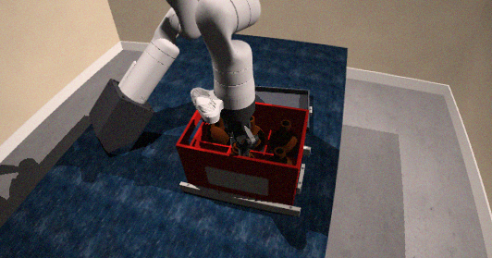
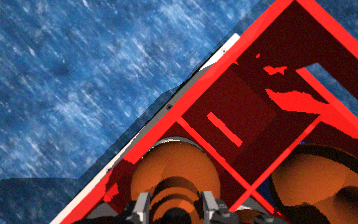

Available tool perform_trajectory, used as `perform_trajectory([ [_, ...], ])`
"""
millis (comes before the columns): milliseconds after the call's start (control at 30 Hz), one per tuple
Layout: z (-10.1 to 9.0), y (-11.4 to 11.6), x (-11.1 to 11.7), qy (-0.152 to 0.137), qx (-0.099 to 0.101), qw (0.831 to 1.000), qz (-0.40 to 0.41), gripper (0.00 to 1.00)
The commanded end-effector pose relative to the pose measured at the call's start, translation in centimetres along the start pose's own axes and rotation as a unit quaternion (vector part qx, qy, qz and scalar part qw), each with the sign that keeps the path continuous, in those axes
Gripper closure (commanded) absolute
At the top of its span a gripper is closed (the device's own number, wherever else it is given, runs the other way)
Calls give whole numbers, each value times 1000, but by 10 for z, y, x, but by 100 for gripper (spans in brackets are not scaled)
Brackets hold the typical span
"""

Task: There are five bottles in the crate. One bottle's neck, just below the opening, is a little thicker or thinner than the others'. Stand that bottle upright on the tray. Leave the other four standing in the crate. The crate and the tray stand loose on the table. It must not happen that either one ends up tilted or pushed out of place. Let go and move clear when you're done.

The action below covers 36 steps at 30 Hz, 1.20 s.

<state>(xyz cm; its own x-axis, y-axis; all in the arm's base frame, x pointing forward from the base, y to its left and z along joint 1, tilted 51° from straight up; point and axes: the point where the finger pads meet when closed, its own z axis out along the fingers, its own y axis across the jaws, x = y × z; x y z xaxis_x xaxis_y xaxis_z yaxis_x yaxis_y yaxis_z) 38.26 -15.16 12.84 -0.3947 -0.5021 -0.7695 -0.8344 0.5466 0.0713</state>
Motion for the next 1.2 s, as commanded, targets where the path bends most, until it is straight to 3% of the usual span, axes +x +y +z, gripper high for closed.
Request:
perform_trajectory([
  [0, 0, 0, 0, 0, 0, 1000, 0, 100],
  [1167, -5, 0, 0, 0, 0, 1000, 0, 100],
])
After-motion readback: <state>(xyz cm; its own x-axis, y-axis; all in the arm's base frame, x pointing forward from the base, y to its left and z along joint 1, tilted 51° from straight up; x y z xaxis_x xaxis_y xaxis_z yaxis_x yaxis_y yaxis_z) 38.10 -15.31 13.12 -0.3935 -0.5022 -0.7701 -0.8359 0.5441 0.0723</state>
